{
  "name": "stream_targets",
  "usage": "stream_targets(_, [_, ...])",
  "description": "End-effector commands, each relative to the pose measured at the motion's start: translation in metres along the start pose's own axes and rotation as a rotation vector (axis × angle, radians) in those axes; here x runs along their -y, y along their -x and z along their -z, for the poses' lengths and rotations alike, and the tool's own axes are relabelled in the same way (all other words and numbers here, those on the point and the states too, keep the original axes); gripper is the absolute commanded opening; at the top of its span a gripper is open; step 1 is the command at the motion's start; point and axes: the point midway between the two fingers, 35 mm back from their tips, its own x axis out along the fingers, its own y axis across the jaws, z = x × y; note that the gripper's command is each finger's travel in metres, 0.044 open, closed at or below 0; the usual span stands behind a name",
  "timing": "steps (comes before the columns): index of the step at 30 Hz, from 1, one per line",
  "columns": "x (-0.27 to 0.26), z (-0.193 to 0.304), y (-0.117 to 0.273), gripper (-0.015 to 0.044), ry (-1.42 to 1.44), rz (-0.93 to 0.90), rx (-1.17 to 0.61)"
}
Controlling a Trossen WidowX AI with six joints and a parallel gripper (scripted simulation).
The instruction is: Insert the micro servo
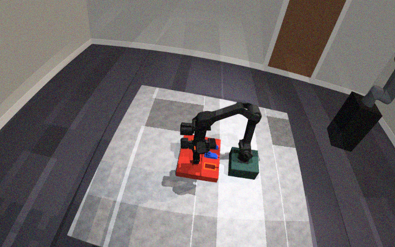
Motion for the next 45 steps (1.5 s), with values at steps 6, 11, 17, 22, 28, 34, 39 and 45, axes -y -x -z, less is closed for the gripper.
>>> stream_targets(6, [0.0064,-0.0247,0.0016,0.0,-0.021,0.005,-0.001])
stream_targets(11, [0.0064,-0.0247,0.0016,0.0,-0.156,0.005,-0.001])
stream_targets(17, [0.0064,-0.0247,0.0016,0.0,-0.365,0.005,0.0])
stream_targets(22, [0.0064,-0.0247,0.0016,0.0,-0.539,0.005,0.0])
stream_targets(28, [0.0064,-0.0247,0.0016,0.0,-0.748,0.005,0.001])
stream_targets(34, [0.0064,-0.0247,0.0016,0.0,-0.957,0.005,0.002])
stream_targets(39, [0.0064,-0.0247,0.0016,0.0,-1.132,0.005,0.002])
stream_targets(45, [0.0064,-0.0247,0.0016,0.0,-1.341,0.005,0.003])
